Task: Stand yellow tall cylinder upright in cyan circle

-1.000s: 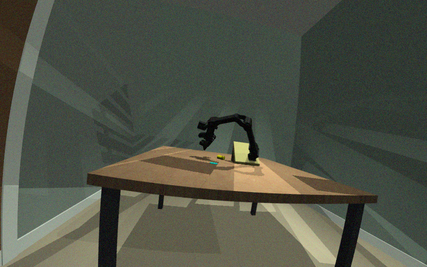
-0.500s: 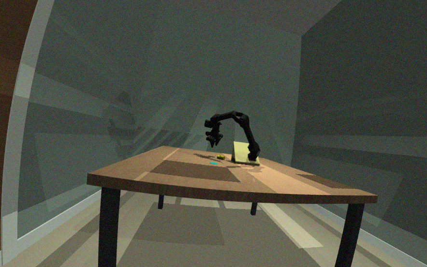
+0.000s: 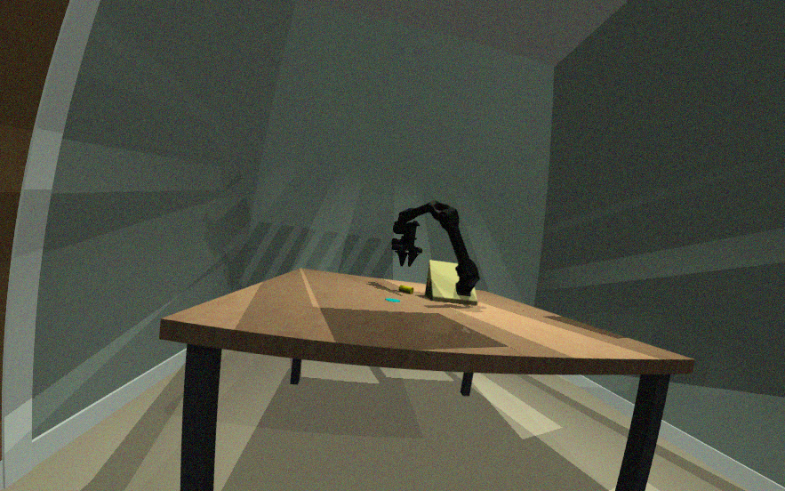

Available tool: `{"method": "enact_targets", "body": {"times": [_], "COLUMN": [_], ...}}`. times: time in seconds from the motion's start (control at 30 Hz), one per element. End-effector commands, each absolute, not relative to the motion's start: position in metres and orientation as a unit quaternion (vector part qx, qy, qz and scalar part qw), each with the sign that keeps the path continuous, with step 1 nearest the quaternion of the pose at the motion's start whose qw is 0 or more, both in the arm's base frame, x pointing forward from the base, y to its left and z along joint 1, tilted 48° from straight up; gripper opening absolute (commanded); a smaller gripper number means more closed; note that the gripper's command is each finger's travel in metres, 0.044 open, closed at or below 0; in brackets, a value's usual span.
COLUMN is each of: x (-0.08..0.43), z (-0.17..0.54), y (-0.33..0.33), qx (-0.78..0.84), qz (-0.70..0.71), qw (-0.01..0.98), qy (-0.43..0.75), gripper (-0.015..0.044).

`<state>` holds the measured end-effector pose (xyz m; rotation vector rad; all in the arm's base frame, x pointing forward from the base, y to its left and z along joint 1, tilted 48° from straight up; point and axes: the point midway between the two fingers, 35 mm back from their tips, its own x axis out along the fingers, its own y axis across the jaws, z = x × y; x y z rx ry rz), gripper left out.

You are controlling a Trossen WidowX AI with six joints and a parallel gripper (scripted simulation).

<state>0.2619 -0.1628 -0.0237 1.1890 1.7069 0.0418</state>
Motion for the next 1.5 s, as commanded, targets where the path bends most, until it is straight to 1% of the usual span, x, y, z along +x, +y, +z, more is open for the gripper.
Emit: {"method": "enact_targets", "body": {"times": [0.0, 0.23, 0.43, 0.7, 0.87, 1.47], "x": [0.260, 0.262, 0.261, 0.261, 0.261, 0.265], "z": [-0.026, -0.093, -0.099, -0.099, -0.097, -0.062], "y": [-0.160, -0.089, -0.081, -0.081, -0.082, -0.125], "qx": [0.497, 0.498, 0.498, 0.498, 0.498, 0.497], "qz": [0.026, 0.028, 0.028, 0.028, 0.028, 0.026], "qw": [0.505, 0.505, 0.505, 0.505, 0.505, 0.506], "qy": [0.705, 0.704, 0.704, 0.704, 0.704, 0.704], "gripper": [0.0309, 0.0309, 0.0309, 0.0105, 0.0105, 0.0105]}}
